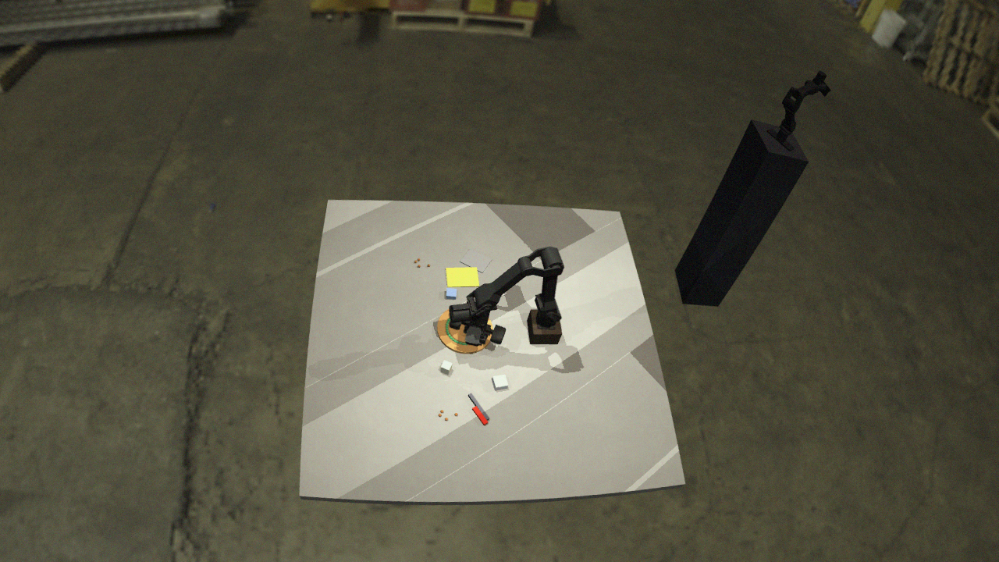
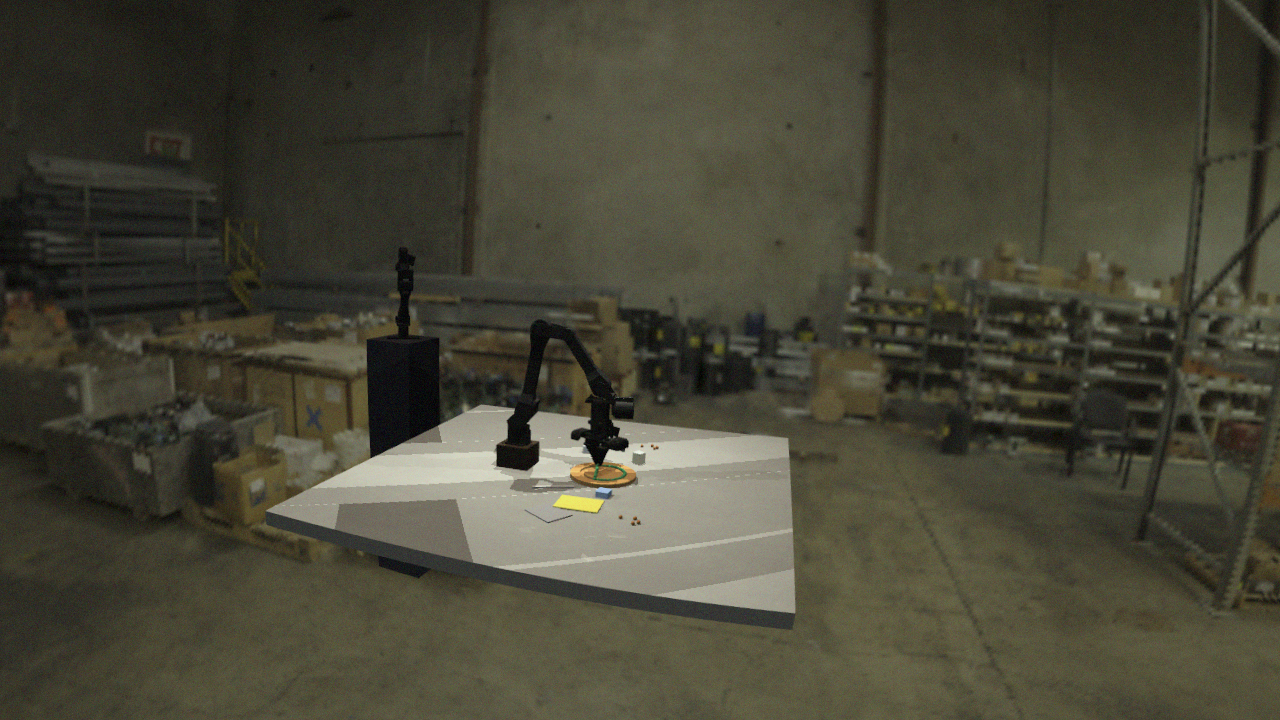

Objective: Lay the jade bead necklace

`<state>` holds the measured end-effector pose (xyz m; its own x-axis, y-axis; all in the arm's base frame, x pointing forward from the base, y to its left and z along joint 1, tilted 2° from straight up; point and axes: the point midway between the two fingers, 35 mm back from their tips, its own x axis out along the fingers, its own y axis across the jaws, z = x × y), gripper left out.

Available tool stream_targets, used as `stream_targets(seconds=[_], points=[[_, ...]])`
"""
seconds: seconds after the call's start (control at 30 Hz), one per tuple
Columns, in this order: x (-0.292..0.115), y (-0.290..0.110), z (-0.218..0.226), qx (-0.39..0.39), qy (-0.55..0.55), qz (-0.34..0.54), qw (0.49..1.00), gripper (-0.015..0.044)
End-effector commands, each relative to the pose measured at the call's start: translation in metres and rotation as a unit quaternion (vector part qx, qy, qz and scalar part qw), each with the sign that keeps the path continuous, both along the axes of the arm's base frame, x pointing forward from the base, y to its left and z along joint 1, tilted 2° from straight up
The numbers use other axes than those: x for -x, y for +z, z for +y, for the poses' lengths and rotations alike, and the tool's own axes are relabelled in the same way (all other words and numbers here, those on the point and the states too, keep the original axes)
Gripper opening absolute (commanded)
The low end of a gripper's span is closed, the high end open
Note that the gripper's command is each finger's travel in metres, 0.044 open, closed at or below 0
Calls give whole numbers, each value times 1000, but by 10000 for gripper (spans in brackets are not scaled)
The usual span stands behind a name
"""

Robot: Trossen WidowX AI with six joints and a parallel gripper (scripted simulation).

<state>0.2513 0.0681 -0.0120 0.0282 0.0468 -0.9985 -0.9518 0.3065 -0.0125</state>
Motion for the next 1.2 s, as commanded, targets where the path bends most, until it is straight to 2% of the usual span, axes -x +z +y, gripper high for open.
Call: stream_targets(seconds=[0.0,0.83,1.17], points=[[0,0,0,0,0,0,1000,0],[3,8,0,0,1,2,1000,0],[3,-2,2,0,1,2,1000,0]])
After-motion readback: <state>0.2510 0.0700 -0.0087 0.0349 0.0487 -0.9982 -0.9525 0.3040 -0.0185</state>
